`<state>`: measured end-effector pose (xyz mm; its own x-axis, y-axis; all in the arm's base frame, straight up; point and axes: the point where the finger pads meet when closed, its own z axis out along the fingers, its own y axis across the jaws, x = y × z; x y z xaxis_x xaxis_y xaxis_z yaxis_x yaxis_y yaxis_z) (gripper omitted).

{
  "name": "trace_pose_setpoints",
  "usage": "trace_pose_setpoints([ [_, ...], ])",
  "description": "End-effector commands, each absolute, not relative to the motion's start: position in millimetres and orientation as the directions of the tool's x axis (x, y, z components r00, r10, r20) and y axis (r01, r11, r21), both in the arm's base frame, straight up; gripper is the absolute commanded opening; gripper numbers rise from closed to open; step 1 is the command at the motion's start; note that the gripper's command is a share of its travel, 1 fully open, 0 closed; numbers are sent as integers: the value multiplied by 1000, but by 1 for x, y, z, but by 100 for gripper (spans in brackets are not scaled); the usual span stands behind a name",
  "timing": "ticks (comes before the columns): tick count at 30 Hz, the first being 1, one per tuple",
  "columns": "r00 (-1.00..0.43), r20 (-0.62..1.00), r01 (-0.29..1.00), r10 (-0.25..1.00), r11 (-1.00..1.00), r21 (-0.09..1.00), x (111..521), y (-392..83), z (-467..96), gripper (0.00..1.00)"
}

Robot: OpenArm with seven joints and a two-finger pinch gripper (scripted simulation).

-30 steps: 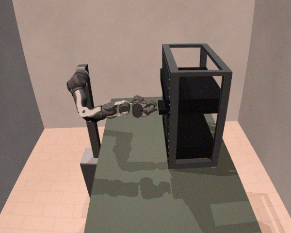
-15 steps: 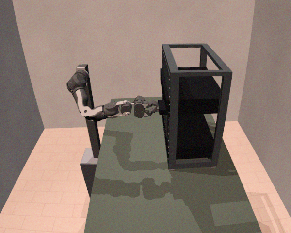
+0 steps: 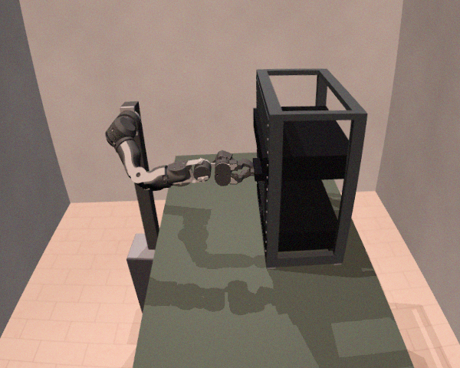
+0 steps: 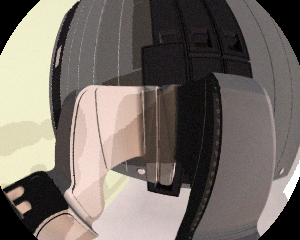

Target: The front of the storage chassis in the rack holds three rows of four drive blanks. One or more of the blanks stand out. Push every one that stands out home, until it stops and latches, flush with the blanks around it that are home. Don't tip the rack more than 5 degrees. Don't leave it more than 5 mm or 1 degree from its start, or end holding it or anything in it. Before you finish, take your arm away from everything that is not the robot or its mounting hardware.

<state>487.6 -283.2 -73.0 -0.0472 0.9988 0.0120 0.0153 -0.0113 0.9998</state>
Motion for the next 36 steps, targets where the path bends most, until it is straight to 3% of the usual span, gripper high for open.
trace_pose_setpoints([
  [1,-54,8,7,999,-7,1000,488,-281,-70,0],
  [36,-56,6,5,998,-6,1000,502,-277,-68,0],
])
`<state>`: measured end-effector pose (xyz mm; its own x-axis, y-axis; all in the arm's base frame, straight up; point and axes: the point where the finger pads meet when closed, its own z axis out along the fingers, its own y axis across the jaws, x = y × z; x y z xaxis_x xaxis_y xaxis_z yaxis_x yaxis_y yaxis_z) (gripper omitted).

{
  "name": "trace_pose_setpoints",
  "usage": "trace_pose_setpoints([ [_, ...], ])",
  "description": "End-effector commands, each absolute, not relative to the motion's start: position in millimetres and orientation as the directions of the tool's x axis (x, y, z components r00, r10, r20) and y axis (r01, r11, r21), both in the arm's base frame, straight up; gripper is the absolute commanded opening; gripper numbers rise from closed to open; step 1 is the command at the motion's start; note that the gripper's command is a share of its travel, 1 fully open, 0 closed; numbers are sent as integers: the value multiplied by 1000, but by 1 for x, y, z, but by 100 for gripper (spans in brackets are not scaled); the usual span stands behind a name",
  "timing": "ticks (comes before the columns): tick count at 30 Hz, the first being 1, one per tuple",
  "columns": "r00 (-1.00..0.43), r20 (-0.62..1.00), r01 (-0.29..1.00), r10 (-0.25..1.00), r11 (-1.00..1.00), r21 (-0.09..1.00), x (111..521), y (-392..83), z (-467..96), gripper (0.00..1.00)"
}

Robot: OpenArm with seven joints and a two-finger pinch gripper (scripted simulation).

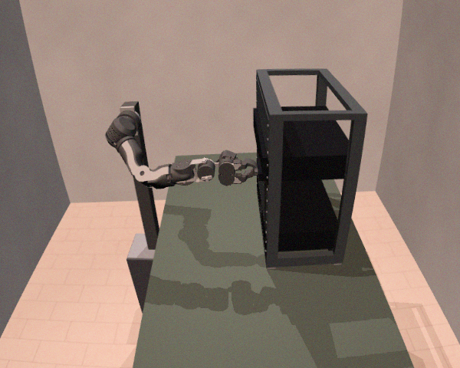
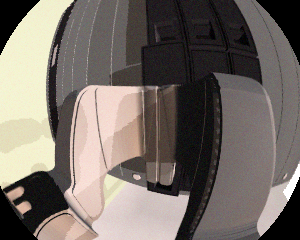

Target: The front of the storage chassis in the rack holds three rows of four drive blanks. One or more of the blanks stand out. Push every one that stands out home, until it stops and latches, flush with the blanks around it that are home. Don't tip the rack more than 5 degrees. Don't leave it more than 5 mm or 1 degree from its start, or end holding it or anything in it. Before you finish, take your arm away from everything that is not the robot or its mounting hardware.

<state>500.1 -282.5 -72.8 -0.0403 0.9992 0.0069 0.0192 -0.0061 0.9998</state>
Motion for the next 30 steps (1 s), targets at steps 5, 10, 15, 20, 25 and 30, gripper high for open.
trace_pose_setpoints([
  [5,-56,6,5,998,-6,1000,502,-277,-67,0],
  [10,-55,7,7,998,-7,1000,503,-277,-68,0],
  [15,-56,7,6,998,-6,1000,505,-276,-67,0],
  [20,-56,6,5,998,-6,1000,505,-275,-67,0],
  [25,-56,6,5,998,-6,1000,505,-275,-67,0],
  [30,-56,7,6,998,-6,1000,507,-275,-67,0],
])
